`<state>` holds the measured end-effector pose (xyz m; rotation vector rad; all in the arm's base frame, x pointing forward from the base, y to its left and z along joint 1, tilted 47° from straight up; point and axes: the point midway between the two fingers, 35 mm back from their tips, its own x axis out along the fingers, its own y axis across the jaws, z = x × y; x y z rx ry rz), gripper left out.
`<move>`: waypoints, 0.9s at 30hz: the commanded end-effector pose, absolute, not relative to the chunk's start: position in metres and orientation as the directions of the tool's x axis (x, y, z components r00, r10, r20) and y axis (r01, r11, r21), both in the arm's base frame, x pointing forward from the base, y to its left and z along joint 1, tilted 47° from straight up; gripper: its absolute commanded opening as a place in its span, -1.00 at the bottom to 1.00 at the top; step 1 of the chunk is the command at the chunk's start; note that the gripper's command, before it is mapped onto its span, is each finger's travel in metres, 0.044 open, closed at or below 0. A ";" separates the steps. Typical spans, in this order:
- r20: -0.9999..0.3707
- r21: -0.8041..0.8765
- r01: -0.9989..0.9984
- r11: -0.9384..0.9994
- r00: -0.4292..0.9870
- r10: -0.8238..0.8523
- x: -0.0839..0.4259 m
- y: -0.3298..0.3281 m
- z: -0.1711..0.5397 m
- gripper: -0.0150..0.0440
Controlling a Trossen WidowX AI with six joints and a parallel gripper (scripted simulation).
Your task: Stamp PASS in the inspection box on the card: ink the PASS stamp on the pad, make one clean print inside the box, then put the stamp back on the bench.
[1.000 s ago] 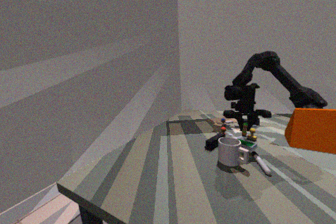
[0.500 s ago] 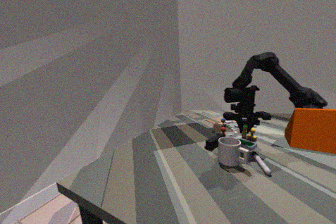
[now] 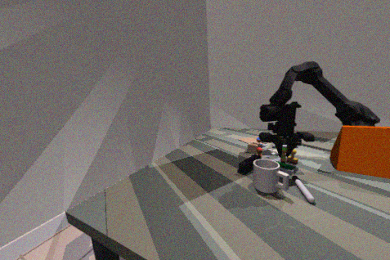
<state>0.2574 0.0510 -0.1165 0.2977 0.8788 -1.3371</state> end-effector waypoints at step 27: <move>-0.693 -0.293 0.923 0.248 -0.026 -0.721 0.255 0.037 -0.127 -0.49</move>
